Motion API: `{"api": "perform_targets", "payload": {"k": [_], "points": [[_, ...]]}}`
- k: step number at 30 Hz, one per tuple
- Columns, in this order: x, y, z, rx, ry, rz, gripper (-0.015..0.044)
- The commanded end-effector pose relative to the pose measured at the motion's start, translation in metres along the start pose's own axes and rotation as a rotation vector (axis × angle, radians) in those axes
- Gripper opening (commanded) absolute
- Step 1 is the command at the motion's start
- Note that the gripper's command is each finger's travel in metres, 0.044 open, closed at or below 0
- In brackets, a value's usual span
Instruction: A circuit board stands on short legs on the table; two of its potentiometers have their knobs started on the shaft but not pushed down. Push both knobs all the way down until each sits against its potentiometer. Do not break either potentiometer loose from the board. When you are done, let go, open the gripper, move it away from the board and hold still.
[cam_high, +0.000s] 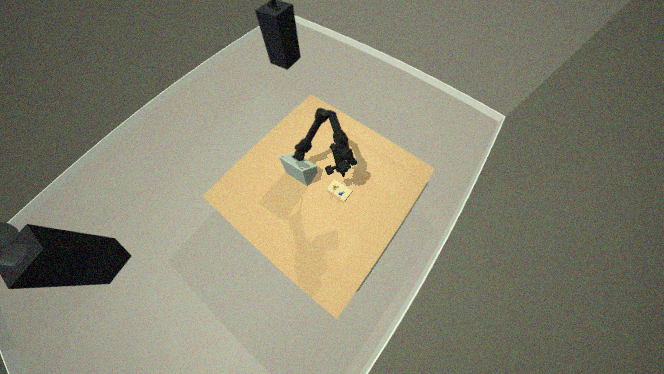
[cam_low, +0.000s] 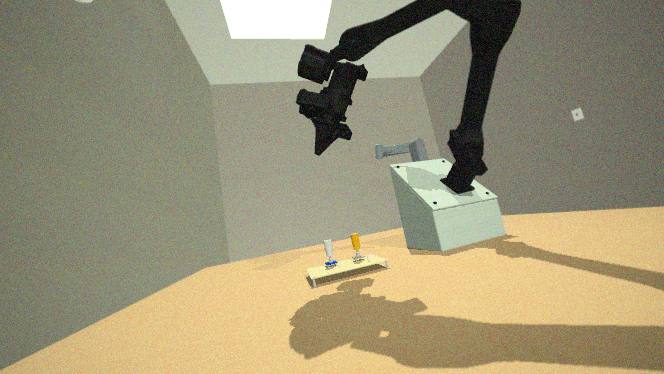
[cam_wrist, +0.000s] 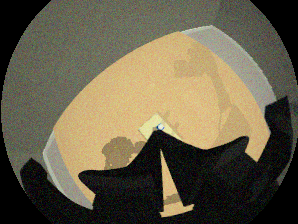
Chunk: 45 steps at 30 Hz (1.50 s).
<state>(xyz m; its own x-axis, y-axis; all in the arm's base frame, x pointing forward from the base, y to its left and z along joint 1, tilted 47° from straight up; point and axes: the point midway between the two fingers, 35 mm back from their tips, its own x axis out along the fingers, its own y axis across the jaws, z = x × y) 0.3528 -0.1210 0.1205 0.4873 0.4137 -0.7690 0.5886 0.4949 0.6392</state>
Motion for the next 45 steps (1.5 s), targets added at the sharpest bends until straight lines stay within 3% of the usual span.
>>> {"api": "perform_targets", "payload": {"k": [1,18,45], "points": [[0.029,-0.011,-0.017,-0.093,0.124,-0.007,0.0],[0.106,-0.046,-0.089,-0.405,0.529,0.063,0.0],[0.138,-0.048,-0.108,-0.408,0.533,0.066,0.0]]}}
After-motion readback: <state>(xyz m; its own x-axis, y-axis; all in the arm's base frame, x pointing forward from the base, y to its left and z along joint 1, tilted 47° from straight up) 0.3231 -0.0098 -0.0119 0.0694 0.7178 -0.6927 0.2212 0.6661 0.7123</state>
